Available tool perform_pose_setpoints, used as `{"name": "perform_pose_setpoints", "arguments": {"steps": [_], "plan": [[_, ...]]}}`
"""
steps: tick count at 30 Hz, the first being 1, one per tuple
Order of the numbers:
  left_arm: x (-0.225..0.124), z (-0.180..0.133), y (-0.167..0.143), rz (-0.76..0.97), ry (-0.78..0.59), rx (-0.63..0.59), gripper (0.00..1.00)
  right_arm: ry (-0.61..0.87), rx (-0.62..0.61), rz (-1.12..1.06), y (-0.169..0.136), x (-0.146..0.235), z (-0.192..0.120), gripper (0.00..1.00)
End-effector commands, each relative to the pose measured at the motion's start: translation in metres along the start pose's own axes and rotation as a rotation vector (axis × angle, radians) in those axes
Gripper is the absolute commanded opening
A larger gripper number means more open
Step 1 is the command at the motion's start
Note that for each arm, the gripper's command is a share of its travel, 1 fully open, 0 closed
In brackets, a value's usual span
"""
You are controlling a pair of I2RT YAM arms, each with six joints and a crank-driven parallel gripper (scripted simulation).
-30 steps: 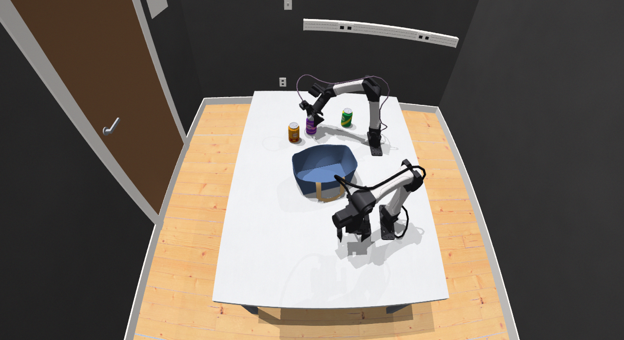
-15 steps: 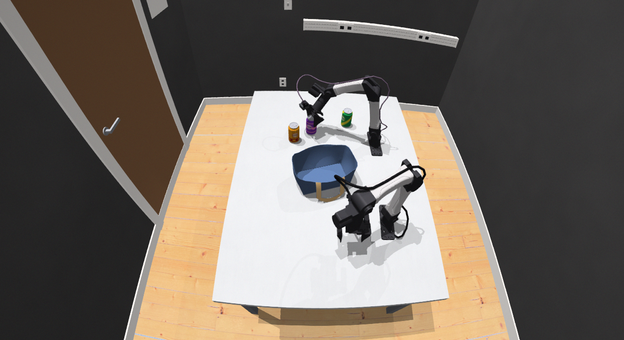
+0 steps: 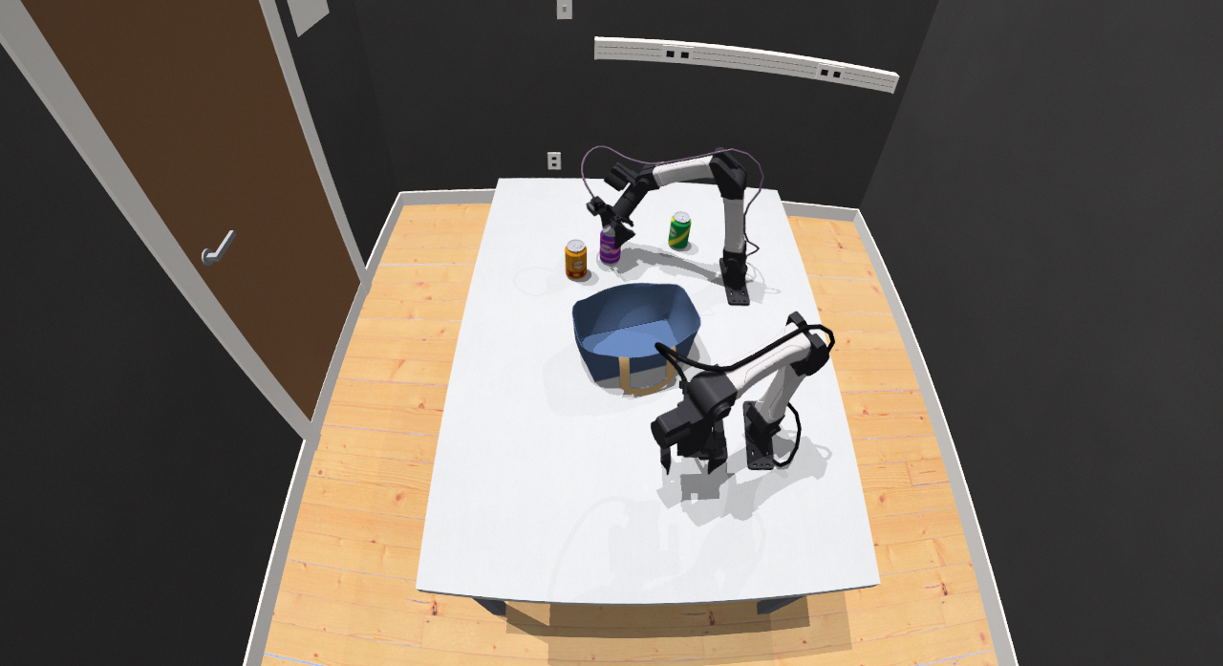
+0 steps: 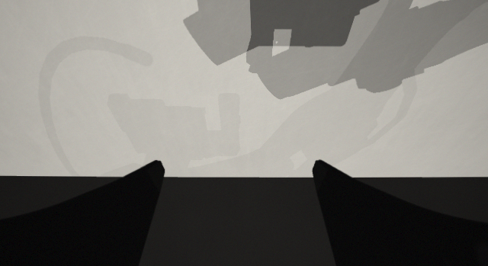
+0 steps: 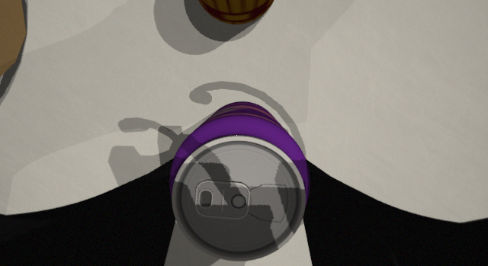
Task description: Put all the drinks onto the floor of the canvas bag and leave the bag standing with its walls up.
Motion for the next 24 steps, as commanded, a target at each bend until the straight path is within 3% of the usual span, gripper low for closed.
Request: {"name": "perform_pose_setpoints", "arguments": {"steps": [1,18,24], "plan": [[0.001,-0.009,0.002,-0.003,0.047,0.011,1.00,-0.040,-0.041,-0.038,0.022,-0.008,-0.012,0.74],[0.001,-0.009,0.002,-0.003,0.047,0.011,1.00,-0.040,-0.041,-0.038,0.022,-0.008,-0.012,0.74],[0.001,-0.009,0.002,-0.003,0.047,0.011,1.00,-0.021,-0.041,-0.024,0.034,-0.001,-0.030,0.74]]}}
Point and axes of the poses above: on each arm, the point where the finger pads meet when closed, its own z axis out along the fingers, its own x axis across the jaws, y = z × x, the point moved 3 cm from there along -z, back along the fingers, and after that the axes turned 5 degrees about -z, right-handed, at the moved point
